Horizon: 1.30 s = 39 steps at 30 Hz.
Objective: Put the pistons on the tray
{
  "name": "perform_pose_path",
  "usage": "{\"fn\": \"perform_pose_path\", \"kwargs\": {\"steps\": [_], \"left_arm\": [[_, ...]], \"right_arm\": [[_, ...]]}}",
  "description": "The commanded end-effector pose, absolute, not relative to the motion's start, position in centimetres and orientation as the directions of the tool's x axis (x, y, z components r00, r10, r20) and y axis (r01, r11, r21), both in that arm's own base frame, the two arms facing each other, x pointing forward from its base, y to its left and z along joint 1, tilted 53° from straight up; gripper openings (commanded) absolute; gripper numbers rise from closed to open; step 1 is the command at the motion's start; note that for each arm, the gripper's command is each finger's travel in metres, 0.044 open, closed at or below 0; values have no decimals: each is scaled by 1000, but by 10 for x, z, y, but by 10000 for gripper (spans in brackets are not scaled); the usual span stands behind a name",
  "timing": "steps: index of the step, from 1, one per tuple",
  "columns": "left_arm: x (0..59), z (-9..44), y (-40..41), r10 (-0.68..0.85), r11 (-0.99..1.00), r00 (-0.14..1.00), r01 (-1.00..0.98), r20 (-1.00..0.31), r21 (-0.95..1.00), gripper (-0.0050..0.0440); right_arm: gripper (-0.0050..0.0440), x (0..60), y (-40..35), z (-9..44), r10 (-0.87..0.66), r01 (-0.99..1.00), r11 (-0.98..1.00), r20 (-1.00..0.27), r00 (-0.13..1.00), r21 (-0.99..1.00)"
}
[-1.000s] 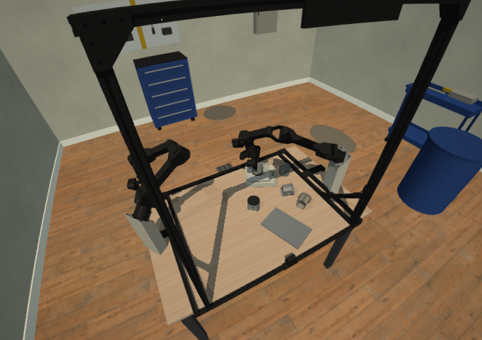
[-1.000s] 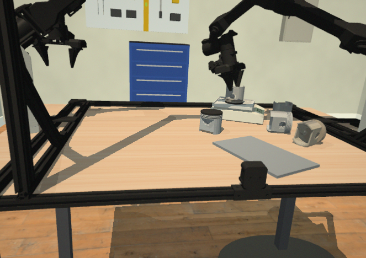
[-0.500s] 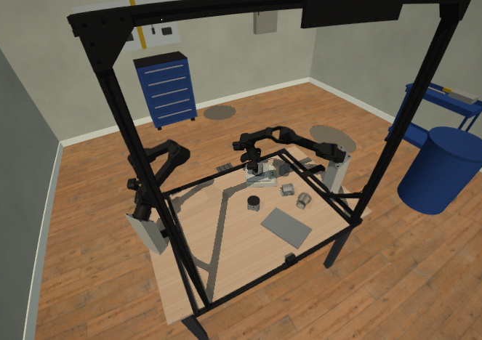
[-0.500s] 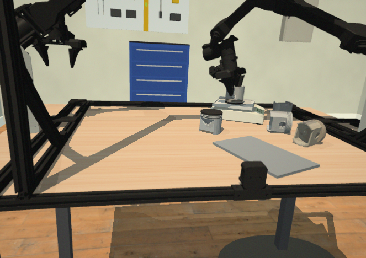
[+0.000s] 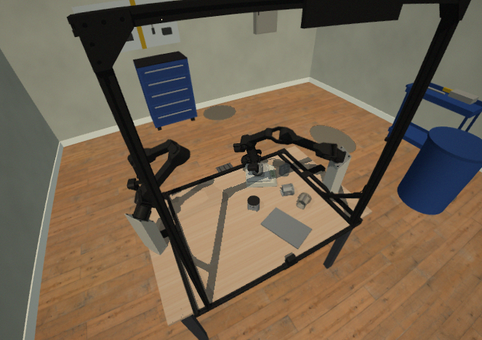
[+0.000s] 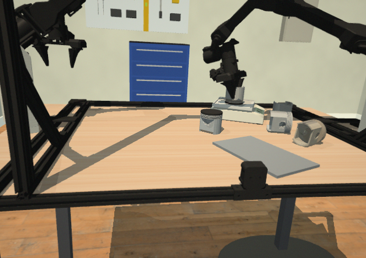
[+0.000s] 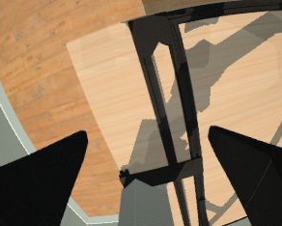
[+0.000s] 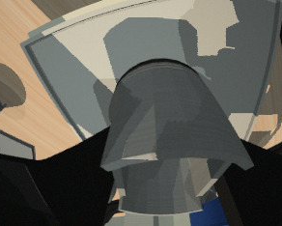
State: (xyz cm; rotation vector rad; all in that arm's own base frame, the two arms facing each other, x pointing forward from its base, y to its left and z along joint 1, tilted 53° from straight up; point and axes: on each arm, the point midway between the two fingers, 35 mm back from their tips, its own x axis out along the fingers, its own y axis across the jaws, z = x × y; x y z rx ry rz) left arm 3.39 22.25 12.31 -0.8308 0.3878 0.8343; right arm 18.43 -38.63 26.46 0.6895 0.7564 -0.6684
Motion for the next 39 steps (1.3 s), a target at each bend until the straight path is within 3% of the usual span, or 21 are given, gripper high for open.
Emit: {"fn": "perform_pose_path", "kwargs": {"steps": [1, 39], "left_arm": [[34, 123, 222, 494, 393, 630, -776, -599, -493, 440], [34, 123, 222, 494, 393, 630, -776, -599, -493, 440]], "right_arm": [[158, 184, -387, 262, -282, 750, 586, -790, 544, 307], [158, 164, -371, 281, -282, 750, 586, -790, 544, 307]]}}
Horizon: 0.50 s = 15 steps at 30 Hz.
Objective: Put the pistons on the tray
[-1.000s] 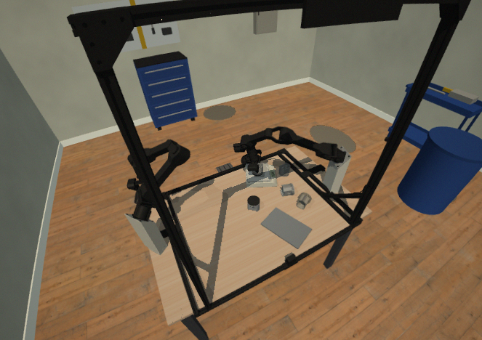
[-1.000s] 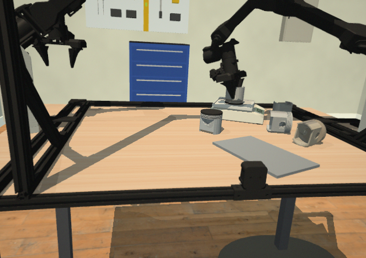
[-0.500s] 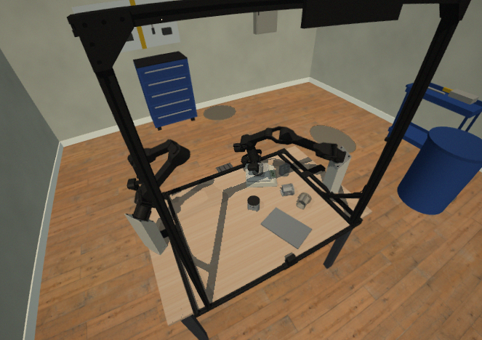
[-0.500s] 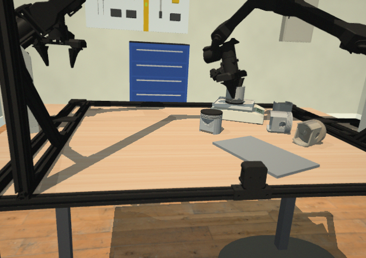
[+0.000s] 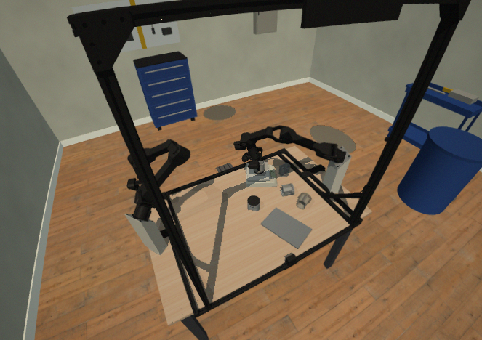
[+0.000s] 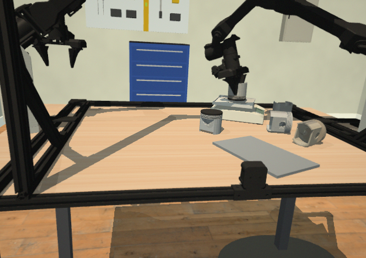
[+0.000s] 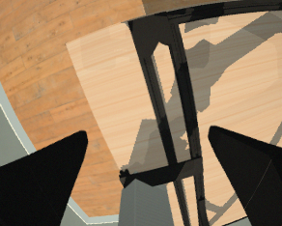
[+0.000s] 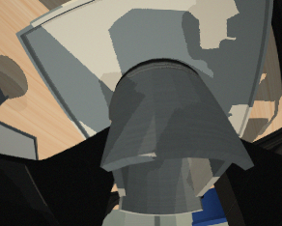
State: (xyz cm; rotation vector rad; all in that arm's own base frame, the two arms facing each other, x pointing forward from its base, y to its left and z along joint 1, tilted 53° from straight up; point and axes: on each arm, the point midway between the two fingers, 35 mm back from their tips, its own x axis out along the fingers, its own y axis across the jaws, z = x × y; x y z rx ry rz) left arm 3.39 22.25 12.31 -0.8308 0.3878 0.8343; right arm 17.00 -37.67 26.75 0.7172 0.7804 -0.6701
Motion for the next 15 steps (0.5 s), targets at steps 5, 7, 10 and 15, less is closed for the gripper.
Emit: {"fn": "perform_pose_path", "kwargs": {"steps": [5, 7, 10, 15], "left_arm": [[34, 123, 222, 494, 393, 630, -776, -599, -493, 440], [34, 123, 222, 494, 393, 630, -776, -599, -493, 440], [34, 123, 222, 494, 393, 630, -776, -599, -493, 440], [34, 123, 222, 494, 393, 630, -776, -599, -493, 440]], "right_arm": [[158, 159, -367, 286, -282, 750, 586, -790, 544, 307], [158, 157, -366, 287, -282, 750, 586, -790, 544, 307], [158, 155, -364, 289, -282, 750, 586, -790, 544, 307], [158, 150, -360, 294, -282, 750, 586, -790, 544, 307]]}}
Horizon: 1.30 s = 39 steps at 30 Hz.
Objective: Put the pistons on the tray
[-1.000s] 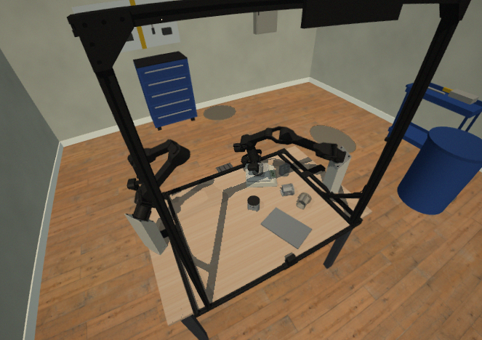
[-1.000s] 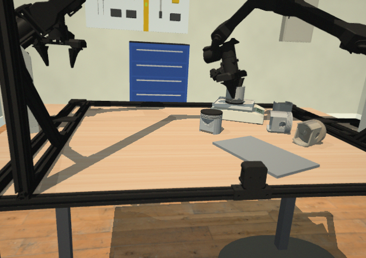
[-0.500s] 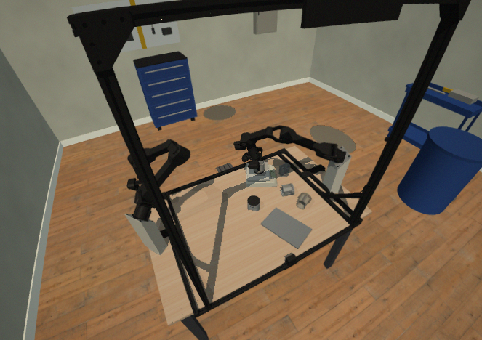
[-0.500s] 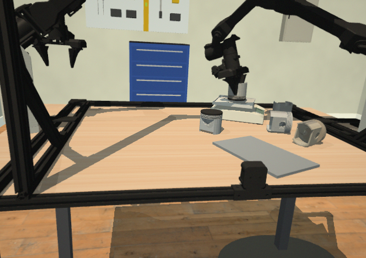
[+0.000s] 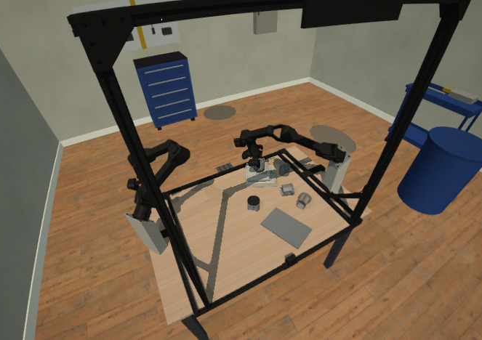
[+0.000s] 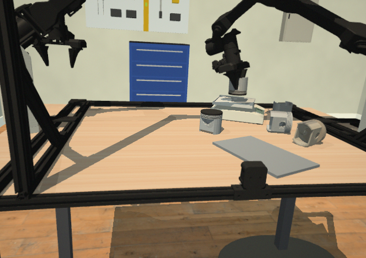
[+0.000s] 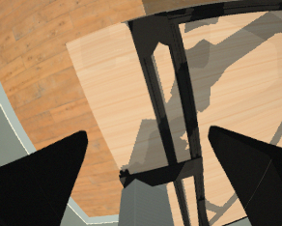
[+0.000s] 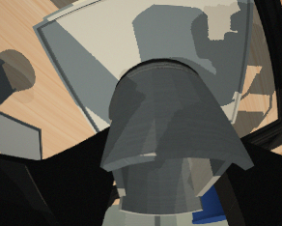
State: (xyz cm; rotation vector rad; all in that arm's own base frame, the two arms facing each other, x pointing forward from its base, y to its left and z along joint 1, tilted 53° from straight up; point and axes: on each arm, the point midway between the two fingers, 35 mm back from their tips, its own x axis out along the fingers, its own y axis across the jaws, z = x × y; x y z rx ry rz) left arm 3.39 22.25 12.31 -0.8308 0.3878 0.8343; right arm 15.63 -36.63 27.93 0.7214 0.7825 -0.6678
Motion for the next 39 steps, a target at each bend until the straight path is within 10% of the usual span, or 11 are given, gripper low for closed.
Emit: {"fn": "perform_pose_path", "kwargs": {"steps": [1, 39], "left_arm": [[34, 123, 222, 494, 393, 630, -776, -599, -493, 440], [34, 123, 222, 494, 393, 630, -776, -599, -493, 440]], "right_arm": [[158, 149, -359, 295, -282, 750, 586, -790, 544, 307], [158, 127, -330, 304, -383, 749, 586, -710, 591, 307]]}}
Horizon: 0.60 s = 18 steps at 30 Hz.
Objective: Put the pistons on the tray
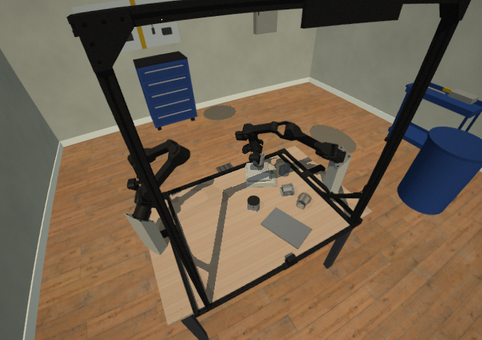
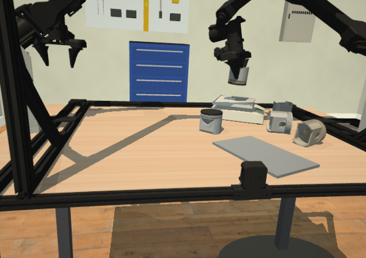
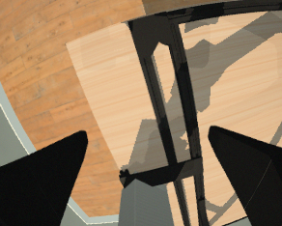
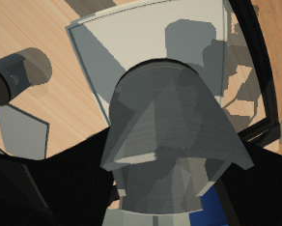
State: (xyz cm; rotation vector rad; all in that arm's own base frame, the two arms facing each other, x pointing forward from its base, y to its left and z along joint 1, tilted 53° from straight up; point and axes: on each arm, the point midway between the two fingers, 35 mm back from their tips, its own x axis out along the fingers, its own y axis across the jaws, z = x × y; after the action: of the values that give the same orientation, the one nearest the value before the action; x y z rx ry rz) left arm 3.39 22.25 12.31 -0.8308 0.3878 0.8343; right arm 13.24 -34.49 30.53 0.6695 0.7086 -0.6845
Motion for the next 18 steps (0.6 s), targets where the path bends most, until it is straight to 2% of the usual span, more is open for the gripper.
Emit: {"fn": "perform_pose_path", "kwargs": {"steps": [1, 9, 18], "left_arm": [[34, 123, 222, 494, 393, 630, -776, -599, -493, 440], [34, 123, 222, 494, 393, 630, -776, -599, -493, 440], [34, 123, 222, 494, 393, 630, -776, -599, -493, 440]], "right_arm": [[158, 125, -326, 300, -402, 750, 585, -693, 598, 309], [158, 119, -306, 279, -499, 753, 577, -593, 632, 316], [158, 109, -276, 247, -499, 753, 577, -593, 632, 316]]}}
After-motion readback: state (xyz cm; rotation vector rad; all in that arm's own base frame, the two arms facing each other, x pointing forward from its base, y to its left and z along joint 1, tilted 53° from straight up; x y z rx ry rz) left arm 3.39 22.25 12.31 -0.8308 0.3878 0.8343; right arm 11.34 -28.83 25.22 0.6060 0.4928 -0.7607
